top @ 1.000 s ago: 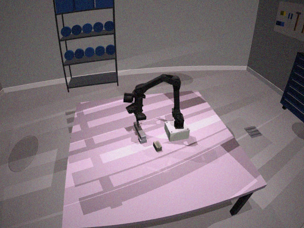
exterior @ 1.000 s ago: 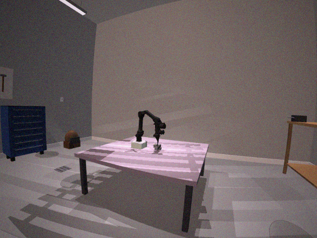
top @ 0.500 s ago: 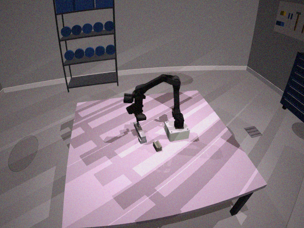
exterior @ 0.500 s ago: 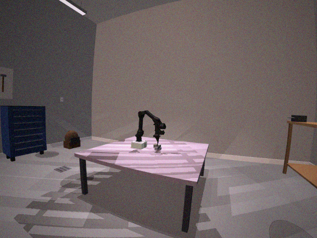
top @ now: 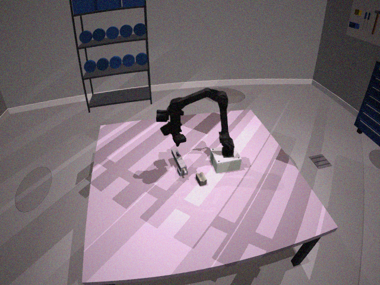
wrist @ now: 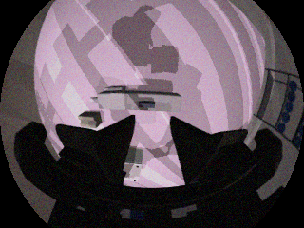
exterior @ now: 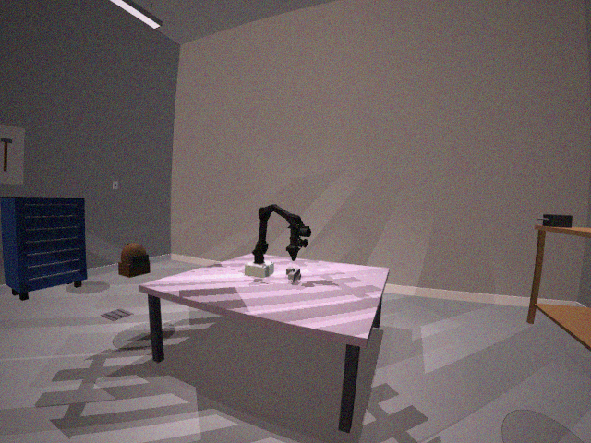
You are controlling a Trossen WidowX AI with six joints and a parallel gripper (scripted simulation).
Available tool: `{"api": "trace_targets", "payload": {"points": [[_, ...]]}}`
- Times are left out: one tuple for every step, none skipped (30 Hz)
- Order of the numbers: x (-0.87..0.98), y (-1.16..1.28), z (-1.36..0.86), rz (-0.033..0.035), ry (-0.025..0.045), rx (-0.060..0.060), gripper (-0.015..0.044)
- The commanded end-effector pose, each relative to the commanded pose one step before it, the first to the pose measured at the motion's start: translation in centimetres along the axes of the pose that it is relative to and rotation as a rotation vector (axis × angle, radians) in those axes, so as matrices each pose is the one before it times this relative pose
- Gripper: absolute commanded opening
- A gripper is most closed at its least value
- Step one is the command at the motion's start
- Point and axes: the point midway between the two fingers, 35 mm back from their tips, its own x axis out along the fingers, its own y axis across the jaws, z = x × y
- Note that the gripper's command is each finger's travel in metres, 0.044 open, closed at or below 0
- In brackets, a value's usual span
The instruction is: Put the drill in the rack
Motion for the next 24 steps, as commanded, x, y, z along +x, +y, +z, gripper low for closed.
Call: {"api": "trace_targets", "payload": {"points": [[-2.295, -0.023, 0.291, -0.00376, 0.00045, 0.0048, 0.0315], [0.0, 0.0, 0.0, 0.0, 0.0, 0.0, 0.0341], [1.074, 0.219, 0.074, -0.00204, -0.01719, -0.0281, 0.0368], [0.445, 0.722, 0.255, 0.00161, 0.00049, -0.0705, 0.0394], [0.737, 1.194, 0.455, 0.00261, 0.00069, -0.1174, 0.042], [0.889, 1.419, 0.631, 0.00303, 0.00064, -0.1427, 0.044], [0.881, 1.369, 0.734, 0.00286, 0.00046, -0.1428, 0.044], [0.871, 1.31, 0.831, 0.00268, 0.00033, -0.1428, 0.044], [0.861, 1.242, 0.923, 0.00251, 0.00022, -0.1428, 0.044], [0.653, 0.889, 0.781, 0.00181, 0.00012, -0.1095, 0.044], [0.575, 0.746, 0.738, 0.00153, 0.00009, -0.0974, 0.044], [0.549, 0.682, 0.746, 0.0014, 0.00008, -0.094, 0.044], [0.522, 0.616, 0.745, 0.00128, 0.00007, -0.0902, 0.044], [0.496, 0.556, 0.741, 0.00118, 0.00008, -0.0868, 0.044], [0.477, 0.506, 0.741, 0.00111, 0.00009, -0.0843, 0.044], [0.465, 0.465, 0.748, 0.00105, 0.0001, -0.0831, 0.044], [0.456, 0.427, 0.757, 0.00101, 0.00012, -0.0824, 0.044], [0.246, 0.21, 0.422, 0.00054, 0.00008, -0.0449, 0.044], [0.058, 0.046, 0.1, 0.00013, 0.00002, -0.0105, 0.044], [0.0, 0.0, 0.0, 0.0, 0.0, 0.0, 0.044], [0.0, 0.0, 0.0, 0.0, 0.0, 0.0, 0.044], [0.0, 0.0, 0.0, 0.0, 0.0, 0.0, 0.044], [0.0, 0.0, 0.0, 0.0, 0.0, 0.0, 0.044], [0.0, 0.0, 0.0, 0.0, 0.0, 0.0, 0.044]]}}
